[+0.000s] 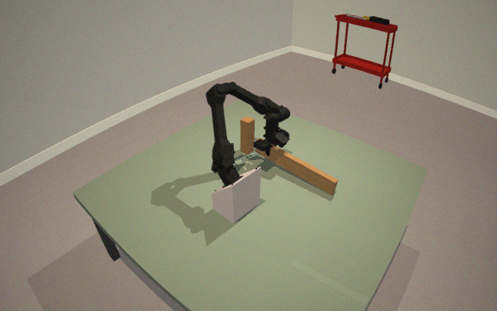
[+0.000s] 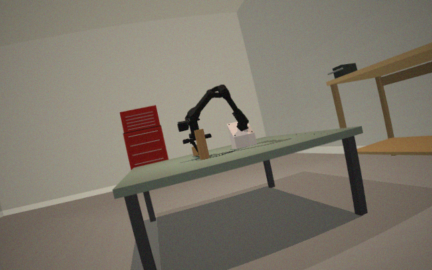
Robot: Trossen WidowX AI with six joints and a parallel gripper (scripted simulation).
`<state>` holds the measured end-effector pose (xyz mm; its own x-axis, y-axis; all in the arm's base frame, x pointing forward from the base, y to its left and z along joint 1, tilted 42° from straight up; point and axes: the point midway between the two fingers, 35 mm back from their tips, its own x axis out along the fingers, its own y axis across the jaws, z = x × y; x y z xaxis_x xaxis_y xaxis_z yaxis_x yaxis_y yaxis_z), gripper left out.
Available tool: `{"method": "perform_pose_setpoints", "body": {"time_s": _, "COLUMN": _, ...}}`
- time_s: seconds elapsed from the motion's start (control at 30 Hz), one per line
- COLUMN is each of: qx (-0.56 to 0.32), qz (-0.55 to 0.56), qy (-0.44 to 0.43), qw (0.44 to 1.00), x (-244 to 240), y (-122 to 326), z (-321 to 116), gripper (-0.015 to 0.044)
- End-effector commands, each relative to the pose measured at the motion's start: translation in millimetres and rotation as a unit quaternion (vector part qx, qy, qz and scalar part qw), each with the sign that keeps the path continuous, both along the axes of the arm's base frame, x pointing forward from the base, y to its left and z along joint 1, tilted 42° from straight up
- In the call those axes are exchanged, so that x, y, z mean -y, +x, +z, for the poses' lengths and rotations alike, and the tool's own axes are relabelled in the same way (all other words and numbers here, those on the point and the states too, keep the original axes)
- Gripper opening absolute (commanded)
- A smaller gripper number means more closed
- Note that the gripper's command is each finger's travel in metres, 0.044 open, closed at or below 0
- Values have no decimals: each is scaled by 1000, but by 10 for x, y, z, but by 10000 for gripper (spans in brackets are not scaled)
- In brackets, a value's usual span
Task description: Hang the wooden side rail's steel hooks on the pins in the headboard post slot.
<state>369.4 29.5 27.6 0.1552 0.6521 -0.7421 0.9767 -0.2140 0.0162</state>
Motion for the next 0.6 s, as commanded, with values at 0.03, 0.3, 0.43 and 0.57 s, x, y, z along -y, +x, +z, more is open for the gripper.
{"method": "perform_pose_setpoints", "body": {"time_s": 0.03, "qx": 6, "qz": -3, "qy": -2, "qw": 1000, "x": 26, "y": 48, "z": 36, "gripper": 0}}
{"method": "perform_pose_setpoints", "body": {"time_s": 0.3, "qx": 6, "qz": -3, "qy": -2, "qw": 1000, "x": 23, "y": 58, "z": 45, "gripper": 0}}
{"method": "perform_pose_setpoints", "body": {"time_s": 0.43, "qx": 6, "qz": -3, "qy": -2, "qw": 1000, "x": 21, "y": 63, "z": 48, "gripper": 0}}
{"method": "perform_pose_setpoints", "body": {"time_s": 0.57, "qx": 6, "qz": -3, "qy": -2, "qw": 1000, "x": 18, "y": 67, "z": 51, "gripper": 0}}
